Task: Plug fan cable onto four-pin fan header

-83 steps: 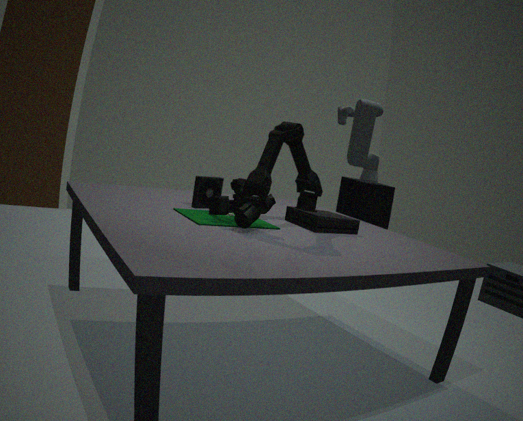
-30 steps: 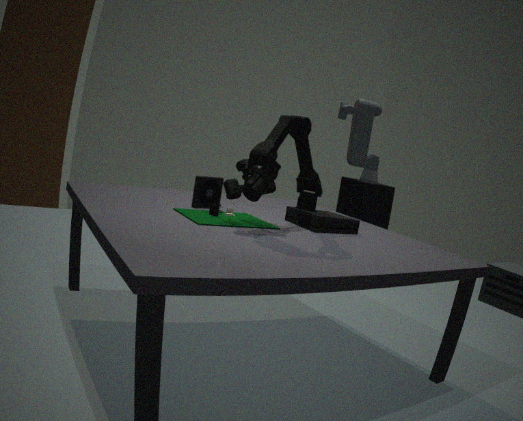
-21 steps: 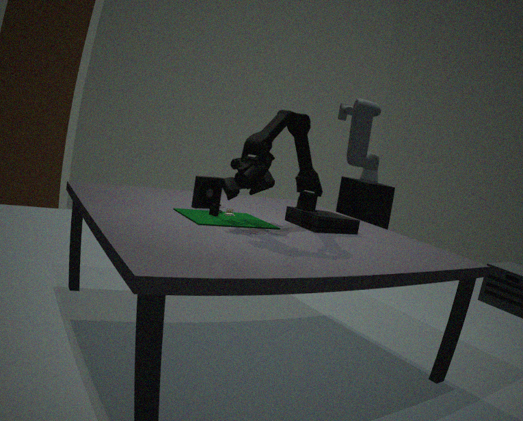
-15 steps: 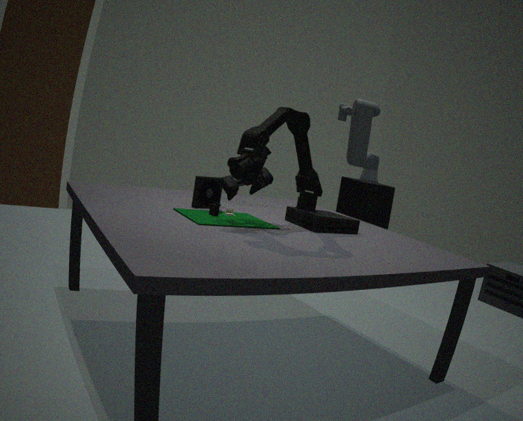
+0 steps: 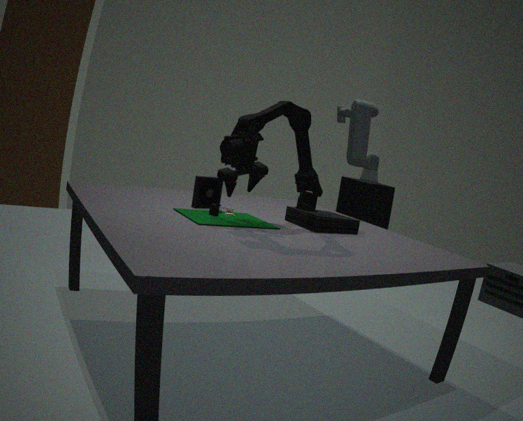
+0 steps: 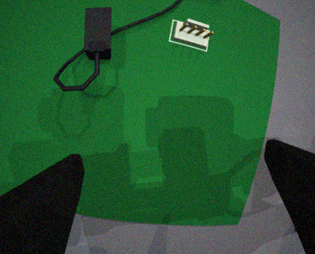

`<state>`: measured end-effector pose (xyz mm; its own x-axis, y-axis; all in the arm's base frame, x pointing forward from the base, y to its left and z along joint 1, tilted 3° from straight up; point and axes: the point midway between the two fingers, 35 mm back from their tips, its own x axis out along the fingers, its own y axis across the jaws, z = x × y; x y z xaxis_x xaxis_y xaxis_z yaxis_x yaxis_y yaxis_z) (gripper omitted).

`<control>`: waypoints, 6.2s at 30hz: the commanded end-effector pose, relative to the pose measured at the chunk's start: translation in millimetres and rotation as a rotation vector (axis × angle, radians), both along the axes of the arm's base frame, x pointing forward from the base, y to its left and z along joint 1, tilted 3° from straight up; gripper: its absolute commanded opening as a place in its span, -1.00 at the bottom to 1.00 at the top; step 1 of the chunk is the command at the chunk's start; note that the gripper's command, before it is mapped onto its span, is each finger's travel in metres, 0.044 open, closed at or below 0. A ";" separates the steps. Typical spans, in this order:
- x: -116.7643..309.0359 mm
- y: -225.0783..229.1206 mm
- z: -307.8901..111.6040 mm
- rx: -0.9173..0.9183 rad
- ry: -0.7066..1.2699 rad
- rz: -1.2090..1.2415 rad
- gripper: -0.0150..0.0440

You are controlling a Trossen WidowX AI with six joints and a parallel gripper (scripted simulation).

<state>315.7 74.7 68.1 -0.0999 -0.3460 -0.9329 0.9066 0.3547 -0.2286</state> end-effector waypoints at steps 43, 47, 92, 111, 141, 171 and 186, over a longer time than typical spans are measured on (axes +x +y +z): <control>45.9 -43.3 55.6 0.319 0.314 1.822 1.00; 48.5 -48.9 58.9 0.310 0.347 1.983 1.00; 58.6 -75.6 73.8 0.178 0.585 3.008 1.00; 58.1 -79.0 -26.2 0.180 0.583 3.000 1.00; 57.0 -80.4 -68.8 0.185 0.577 2.976 1.00; 54.0 -80.4 -73.9 0.177 0.584 2.988 -0.42; 55.1 -79.3 -24.9 0.182 0.581 2.991 -0.49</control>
<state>373.9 -5.0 42.9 0.0170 -0.0368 -0.9992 -0.9498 -0.3129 -0.0046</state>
